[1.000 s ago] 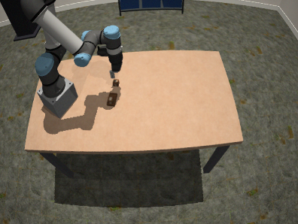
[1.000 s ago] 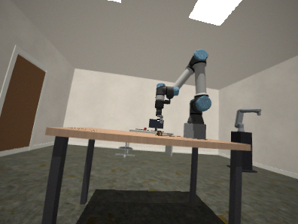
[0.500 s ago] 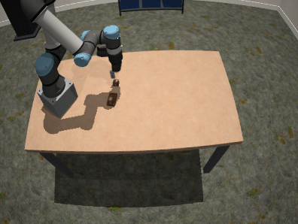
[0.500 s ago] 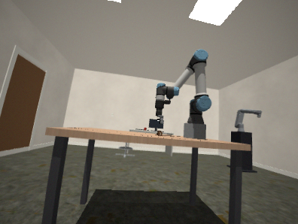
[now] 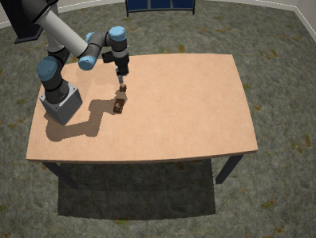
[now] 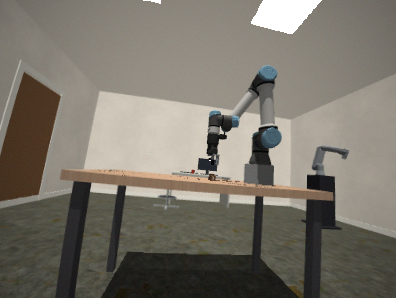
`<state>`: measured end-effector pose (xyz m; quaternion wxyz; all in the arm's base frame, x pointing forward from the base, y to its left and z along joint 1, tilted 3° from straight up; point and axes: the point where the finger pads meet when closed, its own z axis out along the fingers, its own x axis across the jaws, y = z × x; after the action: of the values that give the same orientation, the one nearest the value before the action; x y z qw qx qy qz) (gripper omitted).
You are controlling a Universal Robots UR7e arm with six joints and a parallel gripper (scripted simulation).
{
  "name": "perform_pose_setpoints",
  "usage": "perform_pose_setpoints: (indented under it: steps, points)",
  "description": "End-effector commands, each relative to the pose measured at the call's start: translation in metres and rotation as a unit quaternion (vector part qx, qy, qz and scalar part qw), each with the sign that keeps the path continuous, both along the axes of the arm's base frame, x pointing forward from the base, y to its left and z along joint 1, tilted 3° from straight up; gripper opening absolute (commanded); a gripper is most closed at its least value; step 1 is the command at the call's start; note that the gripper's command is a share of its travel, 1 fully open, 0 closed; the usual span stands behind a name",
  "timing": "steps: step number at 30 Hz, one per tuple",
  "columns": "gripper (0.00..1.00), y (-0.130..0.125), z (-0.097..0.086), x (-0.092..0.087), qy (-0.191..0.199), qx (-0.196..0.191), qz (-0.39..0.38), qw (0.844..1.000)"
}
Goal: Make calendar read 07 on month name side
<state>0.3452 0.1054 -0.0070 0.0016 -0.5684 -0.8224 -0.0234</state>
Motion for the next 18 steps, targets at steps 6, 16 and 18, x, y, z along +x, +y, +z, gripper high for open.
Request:
perform_pose_setpoints:
  steps: [6,16,18]
  points:
    - [1.0,-0.0009,-0.0013,-0.0002,-0.006,-0.003,0.137,0.991]
    - [1.0,-0.0006,-0.0031,0.0009,-0.012,-0.007,0.294,0.956]
    - [1.0,-0.0004,-0.0033,0.0011,-0.013,-0.008,0.315,0.949]
